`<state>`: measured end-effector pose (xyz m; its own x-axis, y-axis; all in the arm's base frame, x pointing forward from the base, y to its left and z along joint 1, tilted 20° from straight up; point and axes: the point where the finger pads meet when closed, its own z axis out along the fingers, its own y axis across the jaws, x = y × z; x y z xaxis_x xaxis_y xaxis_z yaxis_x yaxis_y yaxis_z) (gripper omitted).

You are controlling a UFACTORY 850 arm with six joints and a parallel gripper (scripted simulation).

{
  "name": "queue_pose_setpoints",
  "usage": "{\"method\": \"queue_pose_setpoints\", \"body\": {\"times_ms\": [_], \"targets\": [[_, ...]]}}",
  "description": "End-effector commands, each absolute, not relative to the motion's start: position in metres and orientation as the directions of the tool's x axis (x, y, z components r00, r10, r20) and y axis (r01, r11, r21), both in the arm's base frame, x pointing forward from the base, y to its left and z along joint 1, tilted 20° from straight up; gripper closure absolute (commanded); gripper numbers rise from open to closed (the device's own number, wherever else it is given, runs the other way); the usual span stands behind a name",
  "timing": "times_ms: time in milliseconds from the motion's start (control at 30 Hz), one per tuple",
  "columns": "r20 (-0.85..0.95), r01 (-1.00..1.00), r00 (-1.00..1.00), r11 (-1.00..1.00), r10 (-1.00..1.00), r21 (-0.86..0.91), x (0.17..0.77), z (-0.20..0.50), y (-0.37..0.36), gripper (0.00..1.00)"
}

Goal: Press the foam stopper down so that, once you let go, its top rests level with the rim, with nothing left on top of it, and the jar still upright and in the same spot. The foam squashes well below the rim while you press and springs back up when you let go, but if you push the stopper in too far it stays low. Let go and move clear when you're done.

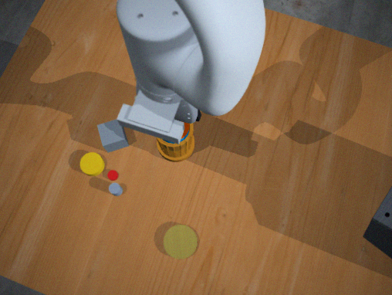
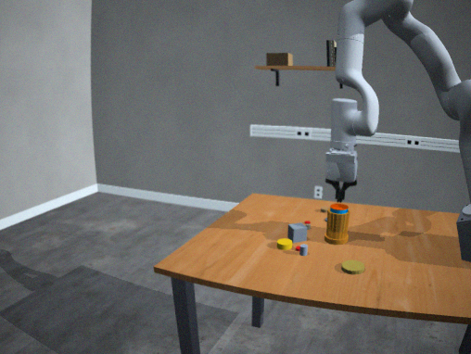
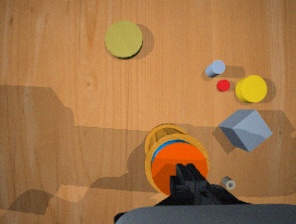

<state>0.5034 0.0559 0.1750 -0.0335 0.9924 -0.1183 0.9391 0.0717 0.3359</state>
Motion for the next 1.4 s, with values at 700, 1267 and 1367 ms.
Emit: {"method": "queue_pose_setpoints", "body": {"times_ms": [700,1267,1367], "targets": [[-0.116,0.941,-0.035,0.071,0.993,0.329,0.499,0.189,0.057,1.0],[-0.116,0.941,-0.035,0.071,0.993,0.329,0.504,0.176,0.056,1.0],[-0.116,0.941,-0.035,0.071,0.993,0.329,0.507,0.167,0.055,1.0]]}}
